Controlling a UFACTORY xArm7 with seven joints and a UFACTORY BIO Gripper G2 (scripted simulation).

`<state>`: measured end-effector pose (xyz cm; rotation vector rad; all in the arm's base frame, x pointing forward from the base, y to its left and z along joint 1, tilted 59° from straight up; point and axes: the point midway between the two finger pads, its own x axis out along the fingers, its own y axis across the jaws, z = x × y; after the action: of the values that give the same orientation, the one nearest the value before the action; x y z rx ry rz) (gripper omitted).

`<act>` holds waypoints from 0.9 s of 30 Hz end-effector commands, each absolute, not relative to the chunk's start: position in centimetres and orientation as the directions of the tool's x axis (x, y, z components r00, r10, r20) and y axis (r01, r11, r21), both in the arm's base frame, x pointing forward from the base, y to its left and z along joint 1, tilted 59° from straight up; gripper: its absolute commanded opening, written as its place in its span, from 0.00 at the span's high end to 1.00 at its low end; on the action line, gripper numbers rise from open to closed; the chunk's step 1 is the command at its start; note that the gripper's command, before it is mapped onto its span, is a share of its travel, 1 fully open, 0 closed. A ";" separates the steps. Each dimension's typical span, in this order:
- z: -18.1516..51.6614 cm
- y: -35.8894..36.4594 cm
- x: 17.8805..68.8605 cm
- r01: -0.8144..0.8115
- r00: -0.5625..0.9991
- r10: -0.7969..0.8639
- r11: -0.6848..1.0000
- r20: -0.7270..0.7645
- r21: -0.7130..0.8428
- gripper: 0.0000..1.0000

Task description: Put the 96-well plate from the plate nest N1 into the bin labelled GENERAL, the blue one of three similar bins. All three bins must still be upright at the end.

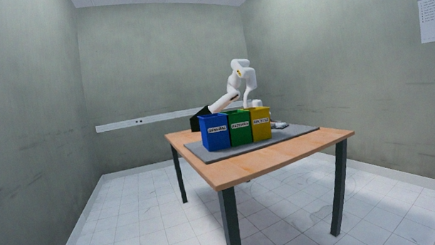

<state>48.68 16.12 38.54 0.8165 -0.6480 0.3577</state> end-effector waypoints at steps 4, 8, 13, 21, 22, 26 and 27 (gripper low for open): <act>38.6 16.0 48.7 -0.528 0.752 0.049 0.642 0.657 0.556 1.00; 38.7 15.9 48.7 -0.528 0.752 0.049 0.642 0.657 0.556 1.00; 38.8 15.8 48.6 -0.528 0.752 0.049 0.642 0.657 0.556 1.00; 39.0 15.4 48.4 -0.528 0.752 0.049 0.642 0.657 0.556 1.00; 39.1 15.3 48.4 -0.528 0.752 0.049 0.642 0.657 0.556 1.00; 39.2 15.2 48.3 -0.528 0.752 0.049 0.642 0.657 0.556 1.00; 39.2 15.2 48.3 -0.528 0.752 0.049 0.642 0.657 0.556 1.00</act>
<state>48.33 15.42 39.00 0.8165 -0.6486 0.3576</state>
